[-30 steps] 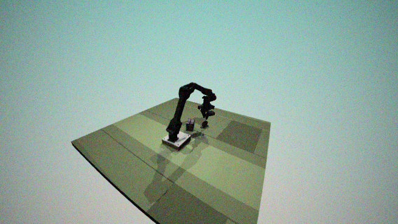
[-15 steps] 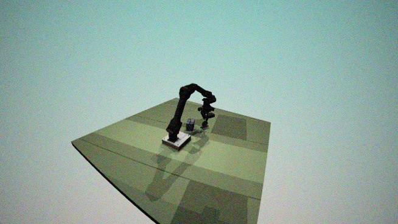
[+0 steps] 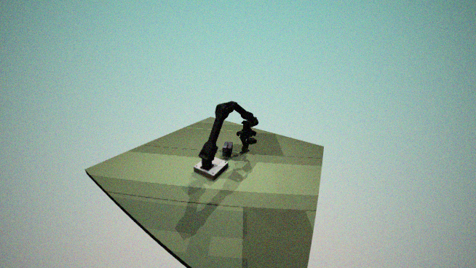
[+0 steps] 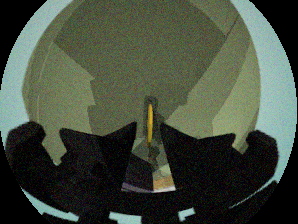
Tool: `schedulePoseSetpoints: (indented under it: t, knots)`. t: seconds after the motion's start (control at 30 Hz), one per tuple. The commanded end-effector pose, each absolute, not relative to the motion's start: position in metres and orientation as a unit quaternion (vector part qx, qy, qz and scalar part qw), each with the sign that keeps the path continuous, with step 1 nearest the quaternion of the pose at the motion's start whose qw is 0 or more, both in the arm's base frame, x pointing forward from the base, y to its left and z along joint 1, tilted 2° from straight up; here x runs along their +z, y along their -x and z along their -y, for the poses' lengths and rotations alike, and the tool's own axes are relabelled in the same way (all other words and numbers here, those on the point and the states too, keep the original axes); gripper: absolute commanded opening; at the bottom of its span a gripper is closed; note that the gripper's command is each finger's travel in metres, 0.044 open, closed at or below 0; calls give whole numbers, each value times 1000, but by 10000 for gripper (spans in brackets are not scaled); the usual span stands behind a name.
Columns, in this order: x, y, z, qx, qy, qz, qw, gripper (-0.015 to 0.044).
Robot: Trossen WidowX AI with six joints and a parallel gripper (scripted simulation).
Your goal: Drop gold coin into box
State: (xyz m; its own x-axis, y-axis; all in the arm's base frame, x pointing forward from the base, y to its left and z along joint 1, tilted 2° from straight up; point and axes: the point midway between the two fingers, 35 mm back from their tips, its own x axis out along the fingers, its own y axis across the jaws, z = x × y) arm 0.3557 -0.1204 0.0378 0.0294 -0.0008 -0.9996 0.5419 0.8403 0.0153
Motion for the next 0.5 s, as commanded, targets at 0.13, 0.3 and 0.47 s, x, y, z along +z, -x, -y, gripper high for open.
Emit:
schedulePoseSetpoints:
  t: [0.13, 0.3, 0.47]
  knots:
    - [19, -352, 119, -196, -203, -675, 682, 161]
    - [11, -352, 119, -196, -203, -675, 682, 161]
    - [7, -351, 119, -196, -203, -675, 682, 161]
